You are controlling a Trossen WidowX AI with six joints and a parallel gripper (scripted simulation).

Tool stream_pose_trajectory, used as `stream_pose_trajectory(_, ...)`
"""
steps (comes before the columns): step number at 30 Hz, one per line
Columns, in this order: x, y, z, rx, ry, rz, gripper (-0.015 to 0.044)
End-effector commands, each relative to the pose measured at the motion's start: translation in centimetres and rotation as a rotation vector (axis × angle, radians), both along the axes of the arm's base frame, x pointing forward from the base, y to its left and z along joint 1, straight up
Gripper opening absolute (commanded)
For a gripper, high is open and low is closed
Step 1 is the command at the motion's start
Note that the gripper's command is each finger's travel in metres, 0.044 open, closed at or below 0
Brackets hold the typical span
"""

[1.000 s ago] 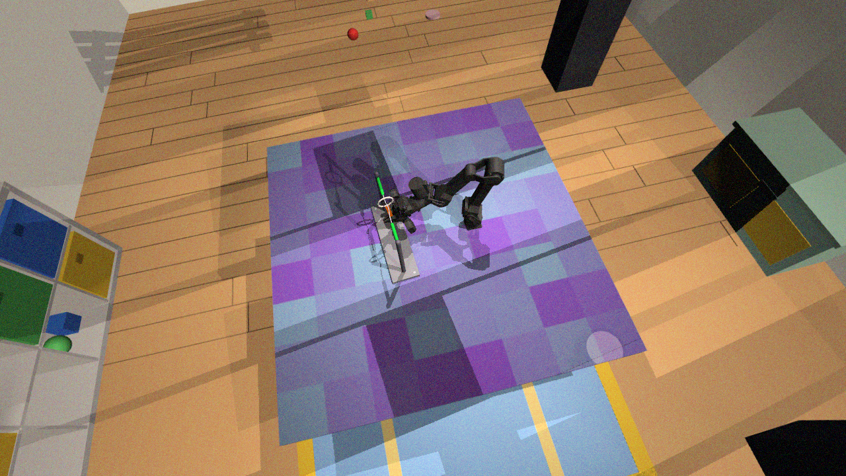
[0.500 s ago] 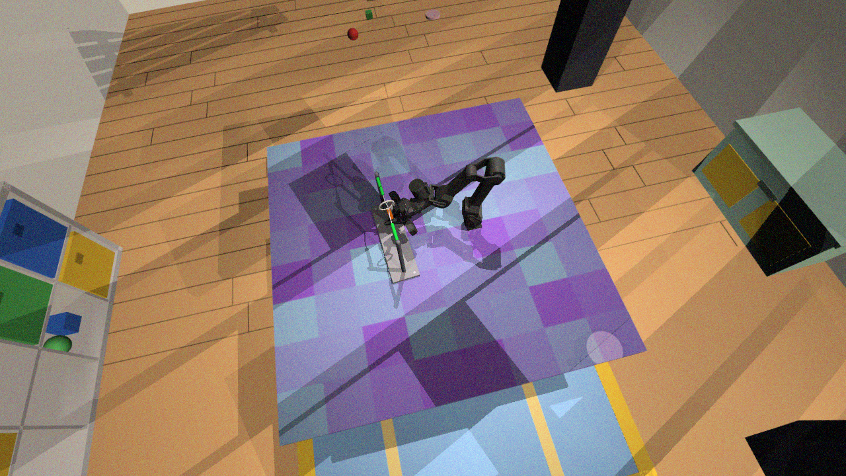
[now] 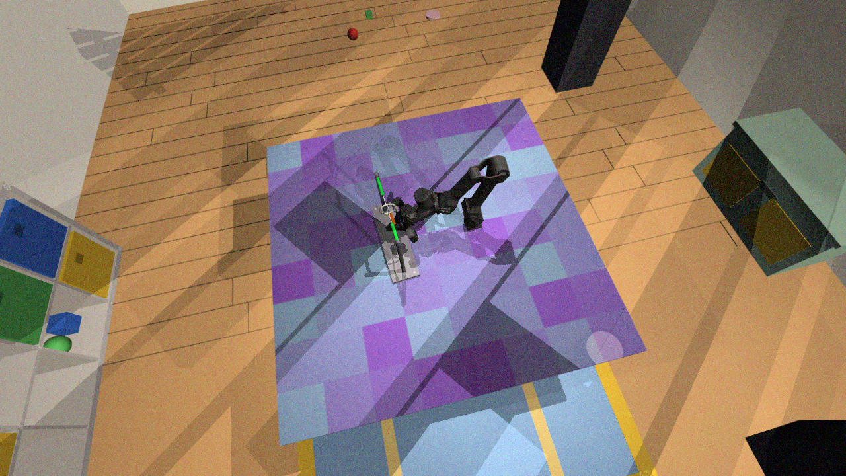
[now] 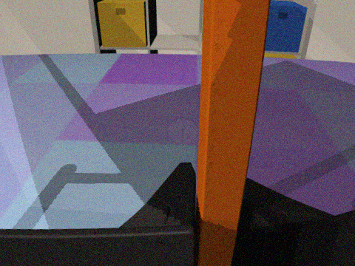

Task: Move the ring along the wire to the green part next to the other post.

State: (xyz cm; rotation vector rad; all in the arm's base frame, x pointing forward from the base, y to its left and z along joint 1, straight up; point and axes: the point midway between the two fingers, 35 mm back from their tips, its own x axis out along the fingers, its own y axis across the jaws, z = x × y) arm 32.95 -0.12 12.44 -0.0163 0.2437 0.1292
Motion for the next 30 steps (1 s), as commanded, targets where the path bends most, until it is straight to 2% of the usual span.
stream_pose_trajectory(1, -0.2, 0.7, -0.1, 0.029, 0.000, -0.035, -0.0150)
stream_pose_trajectory(15, -0.1, 3.0, 0.1, 0.092, 0.002, -0.103, -0.0150)
stream_pose_trajectory(30, 0.0, 4.1, 0.3, 0.067, -0.002, -0.061, -0.0150)
